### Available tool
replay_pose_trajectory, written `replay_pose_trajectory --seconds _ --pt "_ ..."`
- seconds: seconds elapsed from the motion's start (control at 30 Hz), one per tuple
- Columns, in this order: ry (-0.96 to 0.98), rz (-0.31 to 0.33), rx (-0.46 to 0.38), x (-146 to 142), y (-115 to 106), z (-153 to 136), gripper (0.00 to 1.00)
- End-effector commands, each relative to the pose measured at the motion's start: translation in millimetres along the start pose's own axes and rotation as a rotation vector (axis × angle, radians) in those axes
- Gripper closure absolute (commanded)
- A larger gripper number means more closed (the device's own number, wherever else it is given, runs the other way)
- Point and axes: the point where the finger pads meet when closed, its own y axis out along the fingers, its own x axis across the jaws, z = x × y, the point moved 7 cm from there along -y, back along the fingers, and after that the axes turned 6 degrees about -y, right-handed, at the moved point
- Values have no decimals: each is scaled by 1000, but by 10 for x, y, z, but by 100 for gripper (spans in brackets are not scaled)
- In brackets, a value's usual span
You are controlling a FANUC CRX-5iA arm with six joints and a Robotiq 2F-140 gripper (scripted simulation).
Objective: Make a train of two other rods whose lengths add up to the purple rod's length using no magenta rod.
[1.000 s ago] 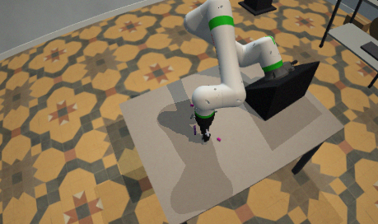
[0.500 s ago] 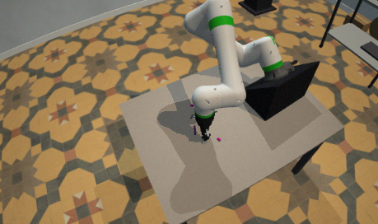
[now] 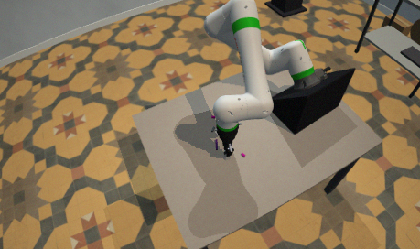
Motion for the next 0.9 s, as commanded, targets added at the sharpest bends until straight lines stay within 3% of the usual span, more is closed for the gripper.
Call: replay_pose_trajectory --seconds 0.0,0.37,0.7,0.87 --pt "0 0 0 -1 -2 1 97" --pt "0 0 0 -1 -141 1 97" --pt "0 0 0 -1 -836 1 97" --pt "0 0 0 -1 -996 1 97"
